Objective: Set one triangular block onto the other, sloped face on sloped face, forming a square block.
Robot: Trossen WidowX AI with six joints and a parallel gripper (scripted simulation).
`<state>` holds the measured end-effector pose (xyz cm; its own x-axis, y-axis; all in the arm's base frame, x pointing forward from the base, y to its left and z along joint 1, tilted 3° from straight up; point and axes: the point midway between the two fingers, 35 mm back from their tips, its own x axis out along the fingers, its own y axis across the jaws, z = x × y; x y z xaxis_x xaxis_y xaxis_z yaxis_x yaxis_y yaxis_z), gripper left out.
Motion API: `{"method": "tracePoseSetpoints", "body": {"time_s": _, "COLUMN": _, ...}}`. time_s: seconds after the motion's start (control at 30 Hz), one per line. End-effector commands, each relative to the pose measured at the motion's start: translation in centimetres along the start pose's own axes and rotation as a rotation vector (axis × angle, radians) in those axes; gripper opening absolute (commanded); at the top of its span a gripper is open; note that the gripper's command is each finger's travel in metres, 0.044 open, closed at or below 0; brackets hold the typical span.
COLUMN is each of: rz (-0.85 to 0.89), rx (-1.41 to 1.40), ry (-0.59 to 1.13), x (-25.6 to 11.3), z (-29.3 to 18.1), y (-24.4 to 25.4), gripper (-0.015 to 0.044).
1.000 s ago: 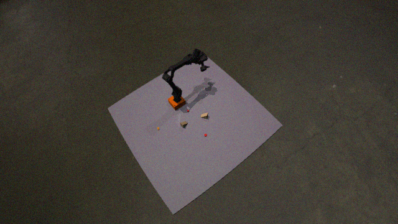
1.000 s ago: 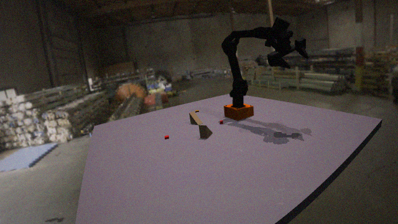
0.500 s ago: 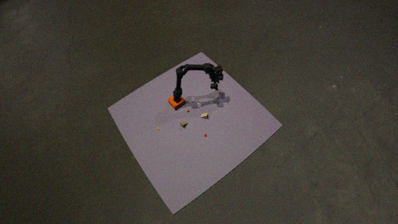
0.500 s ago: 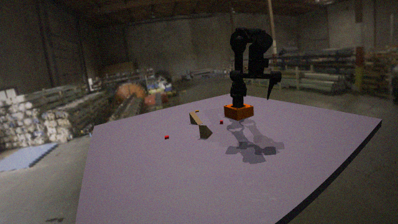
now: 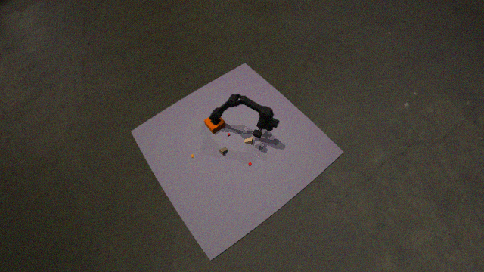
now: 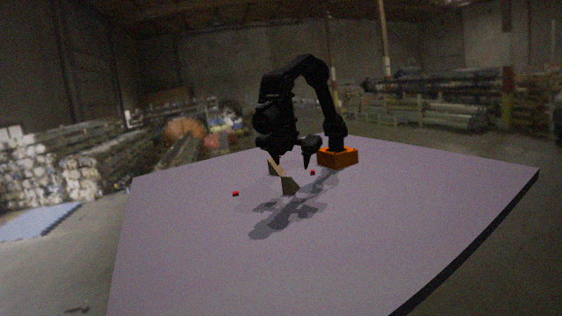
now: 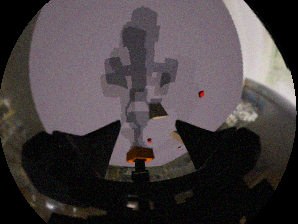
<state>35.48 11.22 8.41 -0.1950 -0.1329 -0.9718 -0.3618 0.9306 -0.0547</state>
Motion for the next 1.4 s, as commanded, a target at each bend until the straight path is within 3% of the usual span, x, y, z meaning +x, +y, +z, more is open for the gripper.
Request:
{"method": "tracePoseSetpoints", "body": {"time_s": 0.0, "rz": 0.068, "rx": 0.010, "ry": 0.119, "x": 1.5, "z": -0.6, "y": -3.5, "gripper": 0.0440}}
{"method": "tracePoseSetpoints", "body": {"time_s": 1.37, "rz": 0.072, "rx": -0.039, "ry": 0.156, "x": 7.2, "z": -0.9, "y": -3.6, "gripper": 0.0440}}
